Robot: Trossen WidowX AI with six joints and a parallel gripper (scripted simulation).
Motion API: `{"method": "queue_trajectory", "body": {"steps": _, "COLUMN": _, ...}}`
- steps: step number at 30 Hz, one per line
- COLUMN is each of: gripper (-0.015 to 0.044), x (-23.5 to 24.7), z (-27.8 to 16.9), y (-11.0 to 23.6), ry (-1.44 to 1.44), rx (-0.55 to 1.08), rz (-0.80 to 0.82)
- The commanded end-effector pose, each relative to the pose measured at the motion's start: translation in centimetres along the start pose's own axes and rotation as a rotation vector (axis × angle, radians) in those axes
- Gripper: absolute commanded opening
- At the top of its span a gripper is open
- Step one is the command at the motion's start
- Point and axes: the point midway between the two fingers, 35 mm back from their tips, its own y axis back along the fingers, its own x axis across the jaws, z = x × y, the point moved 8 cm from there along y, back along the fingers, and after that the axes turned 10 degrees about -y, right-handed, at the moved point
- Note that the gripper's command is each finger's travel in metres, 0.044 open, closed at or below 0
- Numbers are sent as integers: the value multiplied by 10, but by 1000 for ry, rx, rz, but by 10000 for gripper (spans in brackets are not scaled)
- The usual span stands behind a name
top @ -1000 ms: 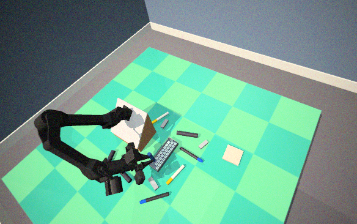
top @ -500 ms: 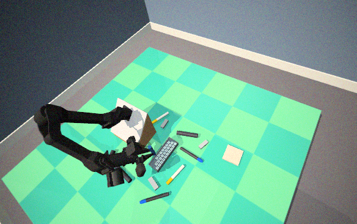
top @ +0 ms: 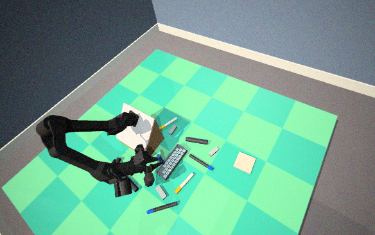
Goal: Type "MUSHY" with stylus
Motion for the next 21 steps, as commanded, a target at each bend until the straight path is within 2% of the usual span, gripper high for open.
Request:
{"method": "queue_trajectory", "body": {"steps": 1, "gripper": 81, "x": -1, "z": -1, "y": -1, "ry": 4, "rx": -3, "rz": -2}}
{"method": "queue_trajectory", "body": {"steps": 21, "gripper": 81, "x": -3, "z": -12, "y": -8, "ry": 5, "rx": -3, "rz": -1}}
